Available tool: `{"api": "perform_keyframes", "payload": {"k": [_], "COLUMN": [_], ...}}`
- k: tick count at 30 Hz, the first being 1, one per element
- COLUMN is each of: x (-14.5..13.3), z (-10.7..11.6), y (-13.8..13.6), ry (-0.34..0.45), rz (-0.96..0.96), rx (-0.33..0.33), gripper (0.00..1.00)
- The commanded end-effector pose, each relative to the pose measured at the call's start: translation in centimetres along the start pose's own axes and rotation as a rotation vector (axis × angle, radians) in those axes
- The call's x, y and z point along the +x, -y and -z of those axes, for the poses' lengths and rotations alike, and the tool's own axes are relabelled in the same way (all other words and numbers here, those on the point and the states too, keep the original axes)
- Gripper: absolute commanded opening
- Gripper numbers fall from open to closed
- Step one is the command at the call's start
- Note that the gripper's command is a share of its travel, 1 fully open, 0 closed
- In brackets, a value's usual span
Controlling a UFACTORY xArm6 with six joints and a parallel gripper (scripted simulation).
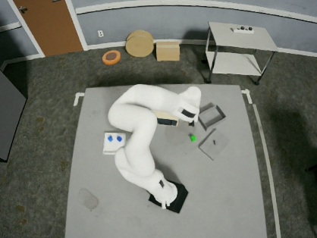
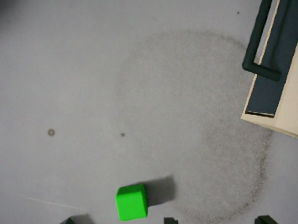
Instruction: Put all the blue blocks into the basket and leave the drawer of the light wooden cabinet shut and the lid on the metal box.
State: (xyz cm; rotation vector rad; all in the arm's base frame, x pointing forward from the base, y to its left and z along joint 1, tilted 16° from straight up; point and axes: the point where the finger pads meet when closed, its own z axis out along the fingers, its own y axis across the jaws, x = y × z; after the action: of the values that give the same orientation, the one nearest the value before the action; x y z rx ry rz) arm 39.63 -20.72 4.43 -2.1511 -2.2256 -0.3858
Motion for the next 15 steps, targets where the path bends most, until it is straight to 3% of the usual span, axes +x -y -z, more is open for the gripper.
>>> {"api": "perform_keyframes", "payload": {"k": [1, 11, 13, 15], "x": [-6.2, -15.7, -15.7, -16.9], "z": [-0.1, -0.4, -0.4, -0.5], "y": [3.3, 10.9, 10.9, 11.9], "ry": [0.003, 0.002, 0.002, 0.002], "rz": [-0.279, -0.783, -0.783, -0.967], "rx": [0.005, -0.006, -0.006, -0.013], "gripper": [0.46, 0.46, 0.46, 0.46]}}
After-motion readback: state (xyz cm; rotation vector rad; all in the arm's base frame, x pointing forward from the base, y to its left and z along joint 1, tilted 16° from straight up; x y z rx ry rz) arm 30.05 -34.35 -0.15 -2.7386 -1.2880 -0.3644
